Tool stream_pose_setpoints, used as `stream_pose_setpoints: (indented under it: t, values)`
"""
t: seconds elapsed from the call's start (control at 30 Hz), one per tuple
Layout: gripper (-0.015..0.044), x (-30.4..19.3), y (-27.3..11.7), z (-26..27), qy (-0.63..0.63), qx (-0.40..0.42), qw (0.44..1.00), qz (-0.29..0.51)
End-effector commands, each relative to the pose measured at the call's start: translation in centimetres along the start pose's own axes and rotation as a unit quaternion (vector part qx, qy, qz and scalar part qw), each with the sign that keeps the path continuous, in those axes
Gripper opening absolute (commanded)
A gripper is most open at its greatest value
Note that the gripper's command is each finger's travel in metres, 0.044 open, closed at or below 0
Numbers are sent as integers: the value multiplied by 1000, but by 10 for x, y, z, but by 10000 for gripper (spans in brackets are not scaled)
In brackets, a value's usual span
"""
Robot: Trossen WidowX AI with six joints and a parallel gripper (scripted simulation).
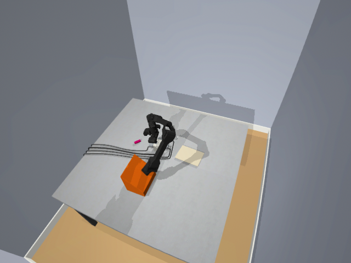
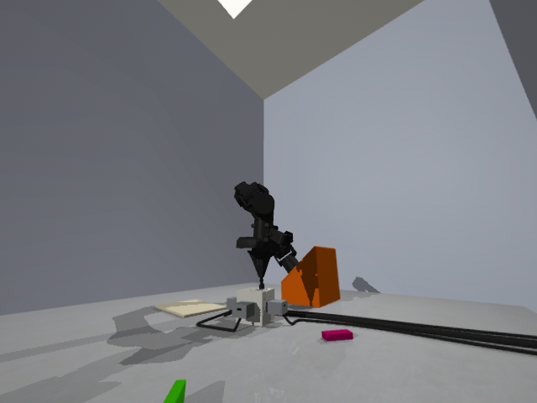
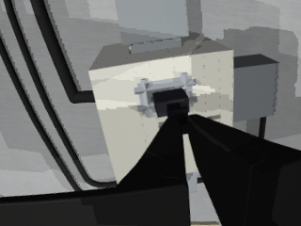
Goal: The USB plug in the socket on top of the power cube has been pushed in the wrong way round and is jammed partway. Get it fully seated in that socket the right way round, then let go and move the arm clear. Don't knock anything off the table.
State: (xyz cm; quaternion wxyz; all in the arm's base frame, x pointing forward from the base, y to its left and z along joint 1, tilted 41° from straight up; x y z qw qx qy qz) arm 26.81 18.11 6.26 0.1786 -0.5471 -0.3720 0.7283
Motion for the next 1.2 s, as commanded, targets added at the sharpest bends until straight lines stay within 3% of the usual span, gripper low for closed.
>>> stream_pose_setpoints:
  t: [0.0,0.03,0.17,1.17]
  values:
    - [0,-1,6,0,0,6,1000,2]
    - [0,-1,6,0,0,6,1000,2]
    - [95,0,0,0,0,0,1000,0]
    - [95,0,-12,0,0,-1,1000,0]
Point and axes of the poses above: the point midway between the two fingers, 35 mm back from their tips, its own y axis out along the fingers, its own z axis across the jaws, x = y × z, the point moved 10 cm from there along -y, back along the fingers, and after that the axes turned 2 degrees about -y, right-handed, at the moved point
